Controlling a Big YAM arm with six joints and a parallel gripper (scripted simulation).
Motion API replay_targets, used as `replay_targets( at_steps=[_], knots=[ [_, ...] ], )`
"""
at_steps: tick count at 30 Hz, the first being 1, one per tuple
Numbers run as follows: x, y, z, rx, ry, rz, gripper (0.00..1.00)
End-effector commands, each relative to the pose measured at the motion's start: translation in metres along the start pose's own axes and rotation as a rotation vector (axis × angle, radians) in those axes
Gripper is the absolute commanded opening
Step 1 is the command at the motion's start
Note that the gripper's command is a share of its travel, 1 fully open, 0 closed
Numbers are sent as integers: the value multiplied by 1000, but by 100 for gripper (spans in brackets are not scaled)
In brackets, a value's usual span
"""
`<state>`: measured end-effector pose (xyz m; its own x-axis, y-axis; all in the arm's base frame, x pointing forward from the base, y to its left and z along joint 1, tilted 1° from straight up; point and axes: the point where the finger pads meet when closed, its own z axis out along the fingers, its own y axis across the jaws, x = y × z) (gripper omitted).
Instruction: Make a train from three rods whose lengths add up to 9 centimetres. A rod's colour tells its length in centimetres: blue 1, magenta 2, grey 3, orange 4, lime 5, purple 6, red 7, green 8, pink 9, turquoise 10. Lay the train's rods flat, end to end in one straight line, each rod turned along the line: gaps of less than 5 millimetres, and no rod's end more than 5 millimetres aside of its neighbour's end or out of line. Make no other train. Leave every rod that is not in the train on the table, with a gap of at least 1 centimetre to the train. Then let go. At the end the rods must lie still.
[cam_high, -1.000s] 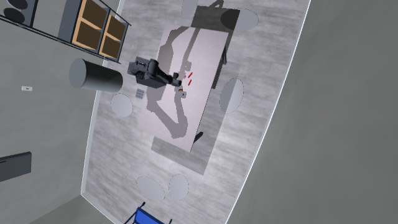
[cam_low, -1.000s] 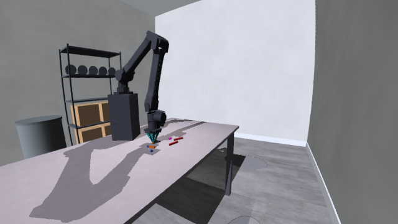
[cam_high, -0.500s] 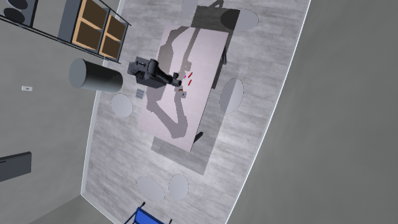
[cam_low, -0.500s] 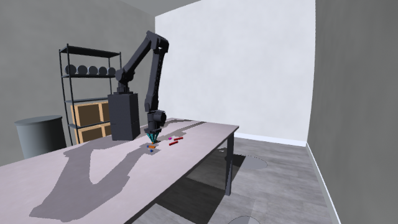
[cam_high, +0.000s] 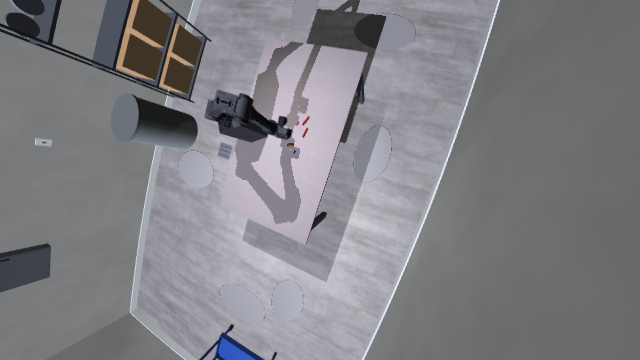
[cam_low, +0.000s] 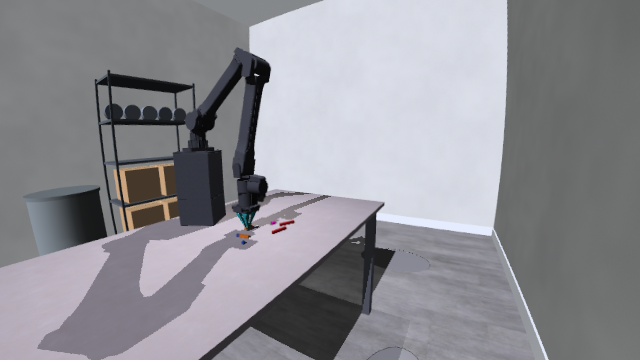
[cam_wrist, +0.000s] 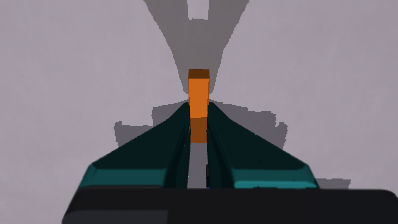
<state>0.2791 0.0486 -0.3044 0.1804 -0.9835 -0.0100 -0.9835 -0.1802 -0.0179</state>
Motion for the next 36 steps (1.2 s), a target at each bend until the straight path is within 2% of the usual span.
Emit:
replay_targets(
  at_steps=[1, 10, 14, 17, 18, 23, 25, 27, 36],
  knots=[
    [3, 2, -16, -2, -1, -1, 4],
    [3, -1, -79, 5, 0, 2, 4],
    [4, -2, -95, 8, 0, 2, 4],
    [4, -2, -97, 8, 0, 2, 4],
    [3, 10, -89, -27, -1, 2, 4],
    [3, 10, -90, -27, -1, 2, 4],
    [3, 0, -94, 2, -1, 2, 4],
    [3, -1, -94, 3, -1, 6, 4],
    [10, -11, -90, -6, -1, 209, 4]
  ],
)
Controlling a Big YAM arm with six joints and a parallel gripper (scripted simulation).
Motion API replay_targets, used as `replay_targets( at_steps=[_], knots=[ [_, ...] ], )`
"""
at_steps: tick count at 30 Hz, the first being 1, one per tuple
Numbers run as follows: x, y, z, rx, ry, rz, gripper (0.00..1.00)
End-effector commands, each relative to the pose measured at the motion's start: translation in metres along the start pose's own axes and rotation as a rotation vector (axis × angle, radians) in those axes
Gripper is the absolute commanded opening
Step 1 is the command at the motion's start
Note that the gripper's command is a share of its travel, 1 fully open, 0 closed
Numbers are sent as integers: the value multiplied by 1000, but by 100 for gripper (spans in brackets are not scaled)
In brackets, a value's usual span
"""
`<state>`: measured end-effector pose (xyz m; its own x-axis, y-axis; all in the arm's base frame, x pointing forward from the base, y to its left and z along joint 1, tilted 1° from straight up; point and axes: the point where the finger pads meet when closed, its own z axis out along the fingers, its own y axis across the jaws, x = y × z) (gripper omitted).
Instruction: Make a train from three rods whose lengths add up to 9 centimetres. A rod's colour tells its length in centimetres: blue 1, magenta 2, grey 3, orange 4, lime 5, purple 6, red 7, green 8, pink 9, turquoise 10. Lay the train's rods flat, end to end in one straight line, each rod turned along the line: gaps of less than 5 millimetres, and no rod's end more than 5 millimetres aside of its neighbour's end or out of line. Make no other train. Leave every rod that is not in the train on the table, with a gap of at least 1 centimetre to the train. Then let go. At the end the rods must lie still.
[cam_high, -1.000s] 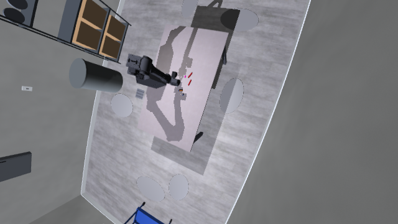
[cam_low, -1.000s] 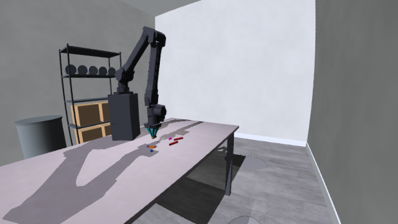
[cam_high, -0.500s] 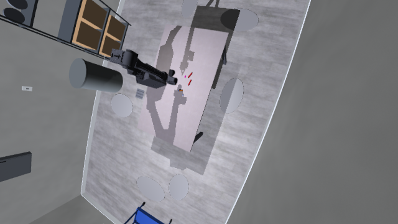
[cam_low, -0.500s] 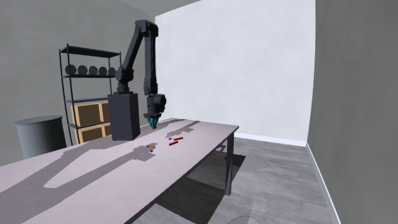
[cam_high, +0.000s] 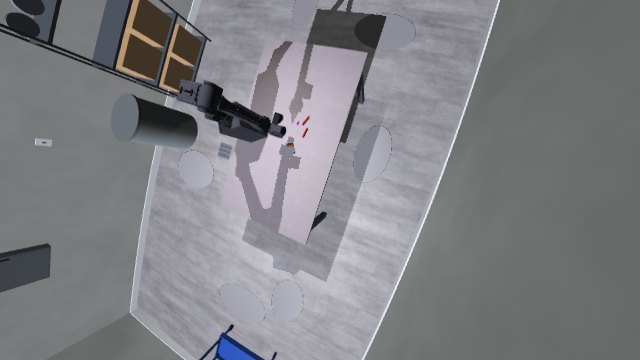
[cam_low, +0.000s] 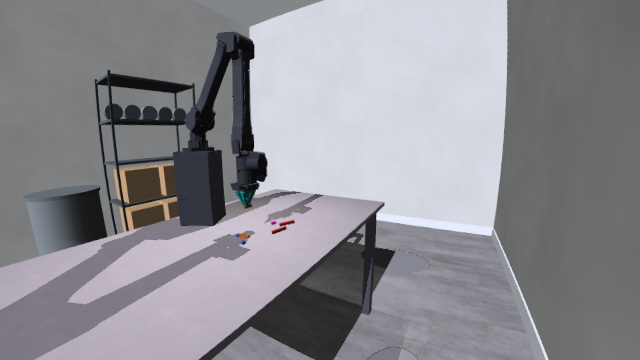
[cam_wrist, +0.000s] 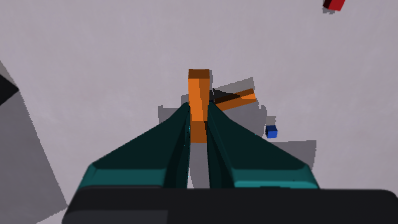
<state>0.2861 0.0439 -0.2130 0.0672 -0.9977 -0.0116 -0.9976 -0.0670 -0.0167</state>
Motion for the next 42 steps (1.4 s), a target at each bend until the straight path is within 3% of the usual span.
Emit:
replay_targets(
  at_steps=[1, 9, 10, 15, 16, 21, 22, 27, 28, 33, 34, 39, 40, 42],
  knots=[
    [7, -7, 3, -11, 0, 166, 4],
    [9, -10, 2, -12, 0, 247, 4],
    [12, -19, 3, -9, 0, 338, 4],
    [12, -21, 1, -2, -1, 338, 4],
    [15, -25, 3, -8, 0, 435, 4],
    [15, -25, 2, -6, -1, 433, 4],
    [19, -31, 3, -7, 0, 535, 4],
    [19, -33, 1, -2, -2, 534, 4],
    [22, -38, 3, -6, -1, 636, 4],
    [22, -39, 1, -1, -2, 635, 4],
    [26, -44, 3, -5, -1, 737, 4],
    [26, -45, 1, -1, -2, 736, 4],
    [30, -51, 3, -4, -1, 833, 4],
    [30, -51, 2, -1, -2, 833, 4]
  ],
)
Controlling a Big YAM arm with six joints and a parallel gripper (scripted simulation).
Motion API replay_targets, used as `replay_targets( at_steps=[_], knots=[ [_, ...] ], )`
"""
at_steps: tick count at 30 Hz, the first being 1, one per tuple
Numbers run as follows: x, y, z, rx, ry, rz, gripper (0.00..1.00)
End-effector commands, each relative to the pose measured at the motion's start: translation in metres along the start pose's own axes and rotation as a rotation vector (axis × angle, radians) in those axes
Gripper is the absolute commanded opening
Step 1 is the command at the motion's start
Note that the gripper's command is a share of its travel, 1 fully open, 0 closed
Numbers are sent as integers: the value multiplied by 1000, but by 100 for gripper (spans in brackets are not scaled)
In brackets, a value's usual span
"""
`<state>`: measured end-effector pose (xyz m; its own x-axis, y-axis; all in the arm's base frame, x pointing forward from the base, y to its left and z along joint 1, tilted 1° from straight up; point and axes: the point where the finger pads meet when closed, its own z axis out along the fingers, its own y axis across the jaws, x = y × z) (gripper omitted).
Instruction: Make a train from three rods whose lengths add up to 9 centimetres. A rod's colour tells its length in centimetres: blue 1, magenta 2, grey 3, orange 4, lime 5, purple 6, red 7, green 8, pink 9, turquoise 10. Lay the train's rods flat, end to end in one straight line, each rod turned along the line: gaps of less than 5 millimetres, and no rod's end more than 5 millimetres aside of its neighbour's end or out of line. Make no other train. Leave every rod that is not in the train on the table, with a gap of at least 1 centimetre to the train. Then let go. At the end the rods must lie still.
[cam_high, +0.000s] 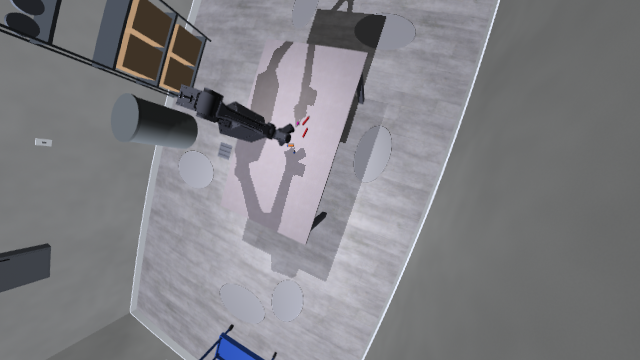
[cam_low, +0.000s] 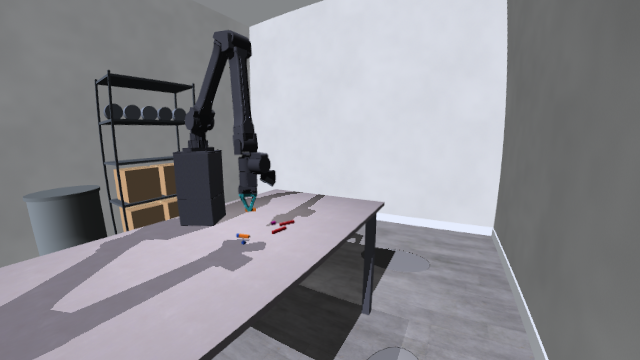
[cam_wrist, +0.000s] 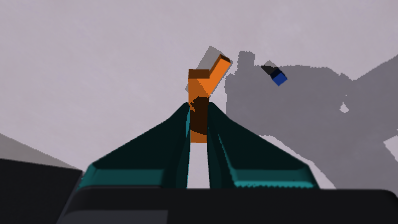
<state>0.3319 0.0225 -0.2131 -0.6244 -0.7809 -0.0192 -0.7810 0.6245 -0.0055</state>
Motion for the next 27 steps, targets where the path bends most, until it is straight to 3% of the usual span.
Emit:
replay_targets(
  at_steps=[1, 22, 27],
  knots=[
    [-2, -10, 0, -1, -4, 91, 4],
    [-4, -39, 0, -2, -3, 502, 4],
    [-5, -40, -2, 0, -5, 519, 4]
  ],
)
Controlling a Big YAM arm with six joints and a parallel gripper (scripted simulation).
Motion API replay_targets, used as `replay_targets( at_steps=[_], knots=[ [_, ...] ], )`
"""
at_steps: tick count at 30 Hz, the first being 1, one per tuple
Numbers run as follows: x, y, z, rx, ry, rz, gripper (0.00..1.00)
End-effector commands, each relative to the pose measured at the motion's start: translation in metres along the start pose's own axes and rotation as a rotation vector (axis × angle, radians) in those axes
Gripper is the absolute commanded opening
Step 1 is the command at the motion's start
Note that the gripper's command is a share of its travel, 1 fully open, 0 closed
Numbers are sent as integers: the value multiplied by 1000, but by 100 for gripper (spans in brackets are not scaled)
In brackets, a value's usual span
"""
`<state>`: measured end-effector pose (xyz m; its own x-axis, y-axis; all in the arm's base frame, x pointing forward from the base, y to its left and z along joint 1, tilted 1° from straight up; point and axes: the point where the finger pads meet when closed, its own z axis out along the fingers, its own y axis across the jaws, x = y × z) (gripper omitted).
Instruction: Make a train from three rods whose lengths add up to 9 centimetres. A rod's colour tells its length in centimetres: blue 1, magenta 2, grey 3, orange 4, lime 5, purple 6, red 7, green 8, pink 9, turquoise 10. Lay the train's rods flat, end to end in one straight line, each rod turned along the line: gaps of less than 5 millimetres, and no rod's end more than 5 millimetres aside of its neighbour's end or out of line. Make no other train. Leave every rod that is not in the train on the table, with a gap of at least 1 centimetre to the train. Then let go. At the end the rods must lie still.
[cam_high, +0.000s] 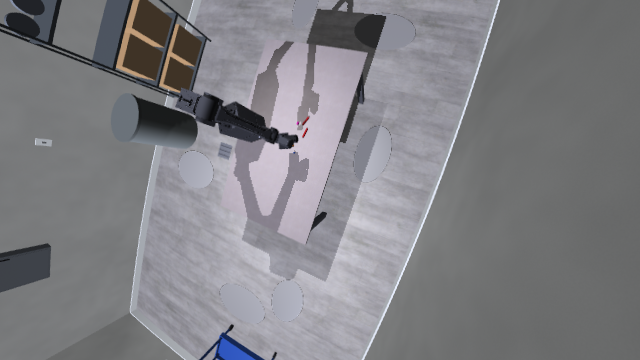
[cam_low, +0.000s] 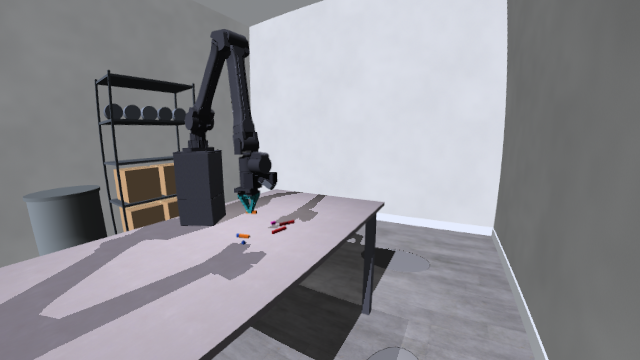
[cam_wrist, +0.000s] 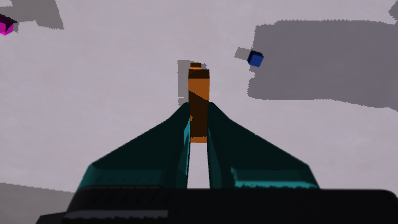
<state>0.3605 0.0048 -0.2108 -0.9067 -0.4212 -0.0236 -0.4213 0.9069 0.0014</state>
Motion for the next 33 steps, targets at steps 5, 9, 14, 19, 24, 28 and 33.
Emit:
replay_targets(
  at_steps=[5, 9, 14, 19, 24, 28, 33],
  knots=[
    [-3, -4, 1, -4, -1, 55, 4],
    [-3, -4, 1, -4, -1, 55, 4],
    [-3, -4, 3, -3, -1, 56, 4],
    [-10, -6, 9, 5, -20, 63, 4],
    [-9, -4, 24, 4, -18, 59, 4],
    [-9, -1, 42, 3, -16, 53, 4],
    [-9, 1, 56, 2, -15, 48, 4]
  ],
)
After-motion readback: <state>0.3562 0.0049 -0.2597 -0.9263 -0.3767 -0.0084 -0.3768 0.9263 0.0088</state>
